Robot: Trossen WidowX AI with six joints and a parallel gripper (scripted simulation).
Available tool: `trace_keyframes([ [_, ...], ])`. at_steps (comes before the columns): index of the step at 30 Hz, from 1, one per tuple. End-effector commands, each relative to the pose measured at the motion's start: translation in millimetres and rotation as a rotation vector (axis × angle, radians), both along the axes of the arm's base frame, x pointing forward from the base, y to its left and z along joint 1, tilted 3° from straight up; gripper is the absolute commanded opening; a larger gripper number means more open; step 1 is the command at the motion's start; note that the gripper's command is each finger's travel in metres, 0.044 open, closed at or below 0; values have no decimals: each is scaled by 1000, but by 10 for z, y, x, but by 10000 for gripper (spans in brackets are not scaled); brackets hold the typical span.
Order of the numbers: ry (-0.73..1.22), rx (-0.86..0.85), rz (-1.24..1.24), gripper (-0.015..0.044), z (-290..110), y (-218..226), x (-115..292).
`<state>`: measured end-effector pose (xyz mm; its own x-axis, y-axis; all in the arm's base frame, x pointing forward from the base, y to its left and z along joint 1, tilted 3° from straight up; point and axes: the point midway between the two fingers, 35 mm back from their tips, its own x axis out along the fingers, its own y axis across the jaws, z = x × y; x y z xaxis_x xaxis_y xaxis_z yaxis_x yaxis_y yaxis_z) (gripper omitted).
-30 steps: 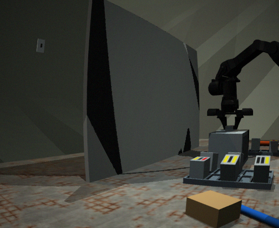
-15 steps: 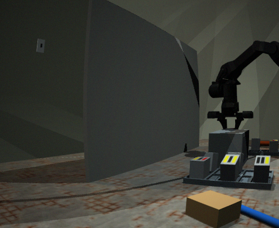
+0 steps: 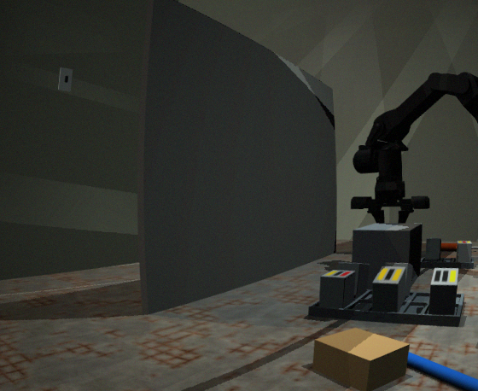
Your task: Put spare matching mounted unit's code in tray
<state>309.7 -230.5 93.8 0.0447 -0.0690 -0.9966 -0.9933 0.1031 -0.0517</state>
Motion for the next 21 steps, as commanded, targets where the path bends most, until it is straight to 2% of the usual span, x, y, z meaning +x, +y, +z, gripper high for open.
trace_keyframes([
  [1,-2,1,5,0,-30,3,1],
  [21,-2,1,5,0,-164,11,-15],
])
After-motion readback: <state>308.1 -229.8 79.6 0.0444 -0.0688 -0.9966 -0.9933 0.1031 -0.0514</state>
